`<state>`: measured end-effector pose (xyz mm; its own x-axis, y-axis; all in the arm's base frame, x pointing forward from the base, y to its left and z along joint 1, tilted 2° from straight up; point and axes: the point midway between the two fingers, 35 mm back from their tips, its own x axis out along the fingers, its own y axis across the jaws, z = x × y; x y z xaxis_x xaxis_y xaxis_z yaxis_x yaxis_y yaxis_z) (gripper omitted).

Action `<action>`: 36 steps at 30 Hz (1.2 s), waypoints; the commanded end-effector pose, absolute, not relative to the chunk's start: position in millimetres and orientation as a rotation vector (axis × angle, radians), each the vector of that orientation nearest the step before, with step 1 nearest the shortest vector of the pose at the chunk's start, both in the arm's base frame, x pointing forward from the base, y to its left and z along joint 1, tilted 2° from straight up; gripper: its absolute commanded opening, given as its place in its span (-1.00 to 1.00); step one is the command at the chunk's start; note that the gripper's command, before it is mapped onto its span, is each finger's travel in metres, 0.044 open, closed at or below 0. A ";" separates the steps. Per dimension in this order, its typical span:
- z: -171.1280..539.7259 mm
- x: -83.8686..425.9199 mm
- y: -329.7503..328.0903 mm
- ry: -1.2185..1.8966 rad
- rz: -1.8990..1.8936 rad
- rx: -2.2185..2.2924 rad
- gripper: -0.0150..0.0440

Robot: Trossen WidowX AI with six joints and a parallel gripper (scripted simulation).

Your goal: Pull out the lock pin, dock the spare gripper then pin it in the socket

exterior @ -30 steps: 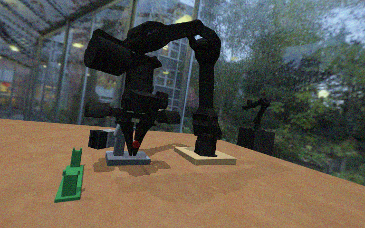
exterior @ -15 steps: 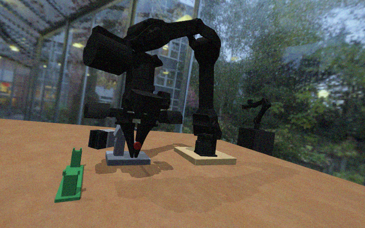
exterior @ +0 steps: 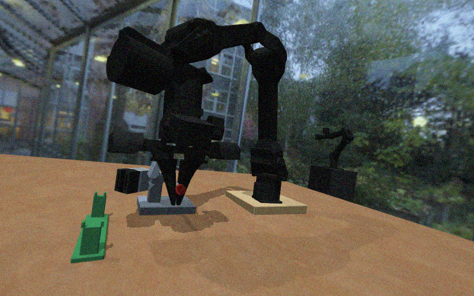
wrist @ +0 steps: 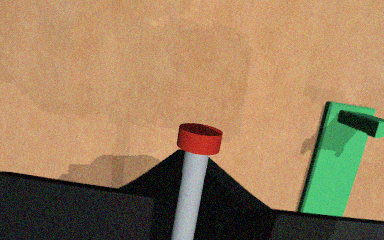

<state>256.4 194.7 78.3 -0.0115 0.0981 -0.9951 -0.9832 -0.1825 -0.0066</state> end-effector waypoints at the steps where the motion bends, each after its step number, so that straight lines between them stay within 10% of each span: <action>1: 80.9 256.8 199.2 1.044 1.387 -1.265 -0.49; 36: 105.0 250.0 210.4 1.072 1.404 -1.265 -0.49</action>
